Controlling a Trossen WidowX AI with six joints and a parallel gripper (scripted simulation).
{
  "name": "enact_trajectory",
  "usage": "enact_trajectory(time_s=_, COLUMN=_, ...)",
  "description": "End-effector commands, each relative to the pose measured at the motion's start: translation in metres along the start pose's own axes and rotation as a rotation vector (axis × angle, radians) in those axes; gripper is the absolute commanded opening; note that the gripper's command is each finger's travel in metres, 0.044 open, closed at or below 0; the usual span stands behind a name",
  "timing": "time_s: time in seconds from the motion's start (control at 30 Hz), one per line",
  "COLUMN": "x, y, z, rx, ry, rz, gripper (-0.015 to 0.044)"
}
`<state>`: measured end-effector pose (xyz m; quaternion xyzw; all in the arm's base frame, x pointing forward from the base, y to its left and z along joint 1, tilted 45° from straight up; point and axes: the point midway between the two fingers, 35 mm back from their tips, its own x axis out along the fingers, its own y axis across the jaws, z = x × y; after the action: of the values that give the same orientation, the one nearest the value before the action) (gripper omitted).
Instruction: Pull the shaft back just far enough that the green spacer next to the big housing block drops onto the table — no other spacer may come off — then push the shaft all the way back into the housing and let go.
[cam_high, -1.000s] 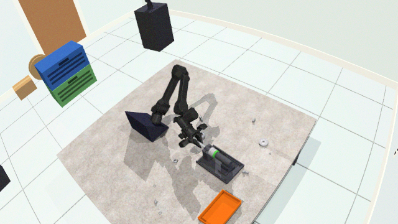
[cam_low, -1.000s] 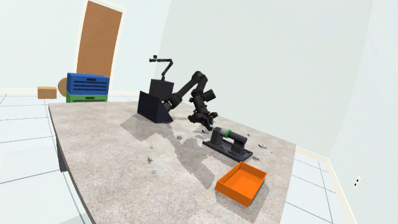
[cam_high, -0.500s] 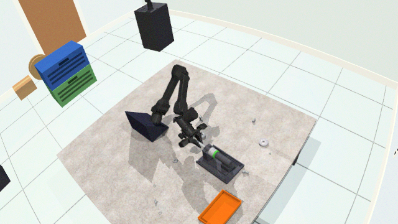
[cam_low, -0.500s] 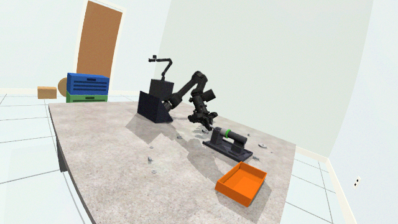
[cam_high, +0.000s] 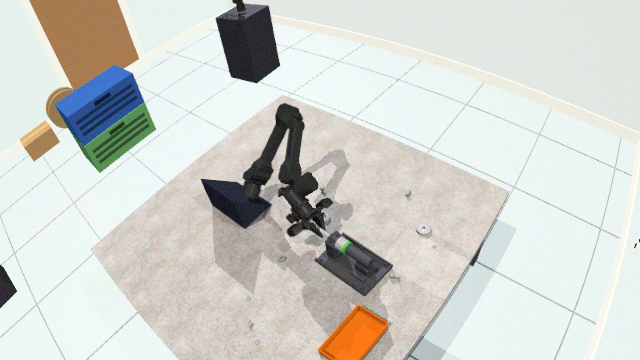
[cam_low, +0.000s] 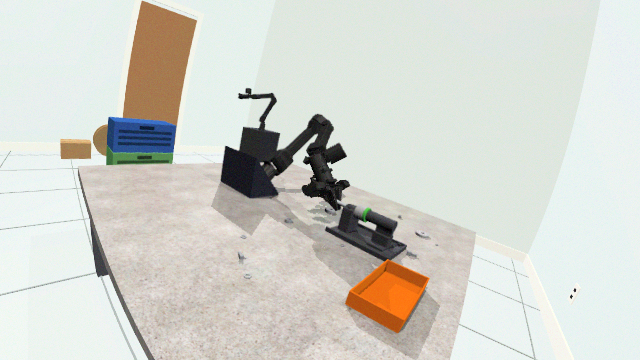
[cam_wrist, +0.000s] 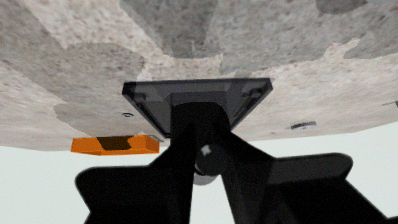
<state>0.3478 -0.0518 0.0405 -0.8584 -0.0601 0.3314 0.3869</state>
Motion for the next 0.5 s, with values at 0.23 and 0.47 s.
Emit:
enact_trajectory(time_s=0.23, x=-0.0013, y=0.0006, z=0.0018, rx=-0.002, ry=-0.001, rz=0.002, gripper=0.0)
enact_trajectory(time_s=0.47, x=-0.0018, y=0.0006, z=0.0023, rx=-0.002, ry=-0.001, rz=0.002, gripper=0.0)
